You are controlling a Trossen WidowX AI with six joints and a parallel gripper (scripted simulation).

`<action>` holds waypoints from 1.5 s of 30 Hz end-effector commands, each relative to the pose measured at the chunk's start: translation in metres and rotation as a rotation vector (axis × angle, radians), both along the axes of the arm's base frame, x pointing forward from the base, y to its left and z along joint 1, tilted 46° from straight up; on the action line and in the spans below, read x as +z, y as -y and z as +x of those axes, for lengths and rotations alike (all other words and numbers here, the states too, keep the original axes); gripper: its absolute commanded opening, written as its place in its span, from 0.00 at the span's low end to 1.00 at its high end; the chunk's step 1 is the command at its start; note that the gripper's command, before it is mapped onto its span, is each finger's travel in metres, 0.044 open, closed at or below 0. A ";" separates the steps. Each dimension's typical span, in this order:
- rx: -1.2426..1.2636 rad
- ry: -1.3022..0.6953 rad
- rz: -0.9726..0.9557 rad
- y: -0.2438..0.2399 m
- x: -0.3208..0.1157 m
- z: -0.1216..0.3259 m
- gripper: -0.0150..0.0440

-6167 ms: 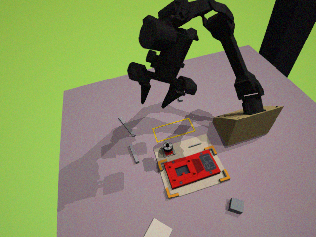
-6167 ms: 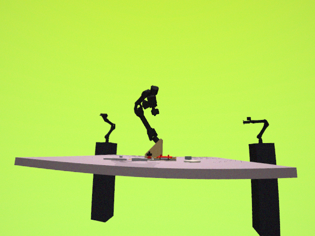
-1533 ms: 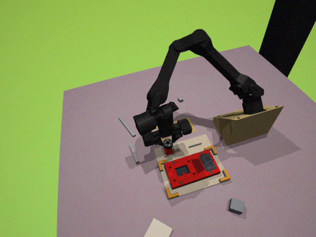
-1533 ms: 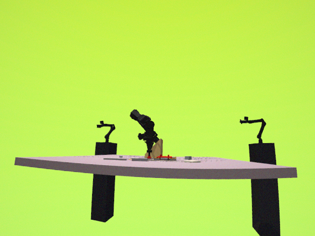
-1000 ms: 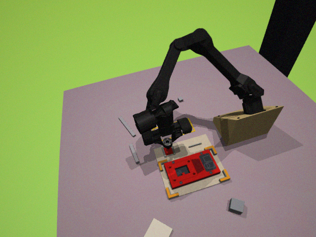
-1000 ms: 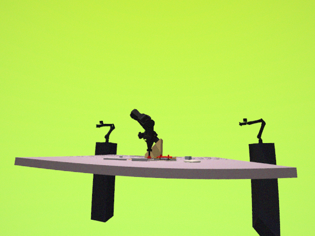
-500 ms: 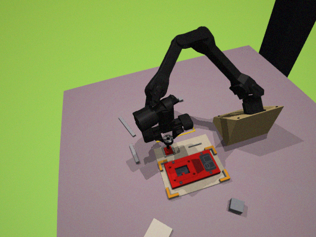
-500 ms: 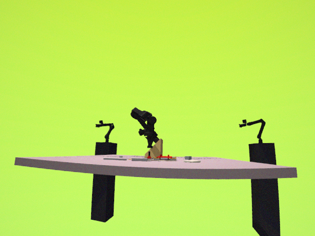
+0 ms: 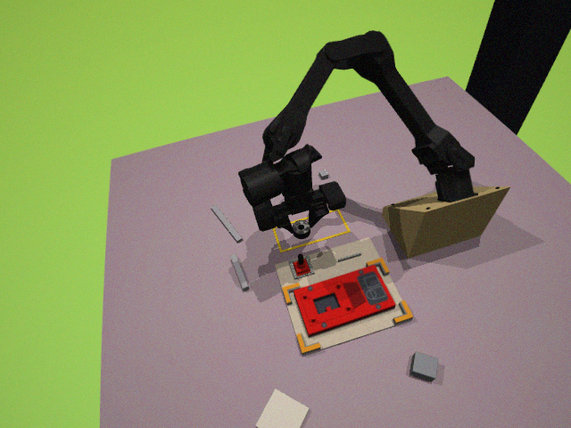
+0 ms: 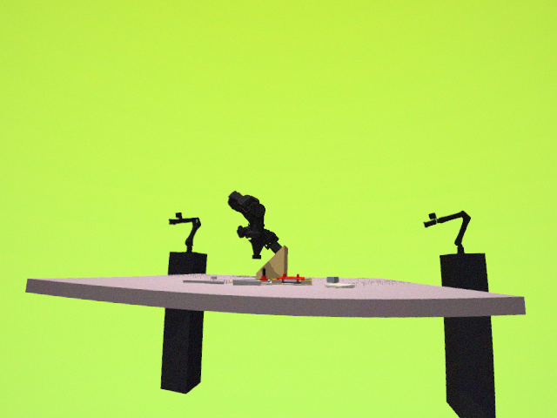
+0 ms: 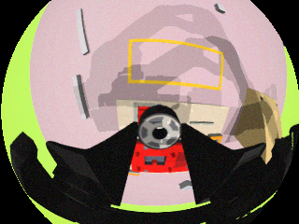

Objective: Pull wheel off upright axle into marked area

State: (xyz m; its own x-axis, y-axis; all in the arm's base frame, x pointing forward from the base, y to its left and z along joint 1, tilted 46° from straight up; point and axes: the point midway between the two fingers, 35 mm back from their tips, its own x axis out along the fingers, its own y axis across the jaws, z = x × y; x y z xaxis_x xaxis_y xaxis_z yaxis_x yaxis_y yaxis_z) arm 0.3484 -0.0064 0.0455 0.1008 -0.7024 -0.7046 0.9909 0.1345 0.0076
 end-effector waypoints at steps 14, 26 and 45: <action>-0.004 0.004 -0.006 0.049 0.048 -0.036 0.25; -0.005 0.004 -0.006 0.067 0.030 -0.033 0.25; -0.005 0.004 -0.010 0.124 -0.024 -0.026 0.25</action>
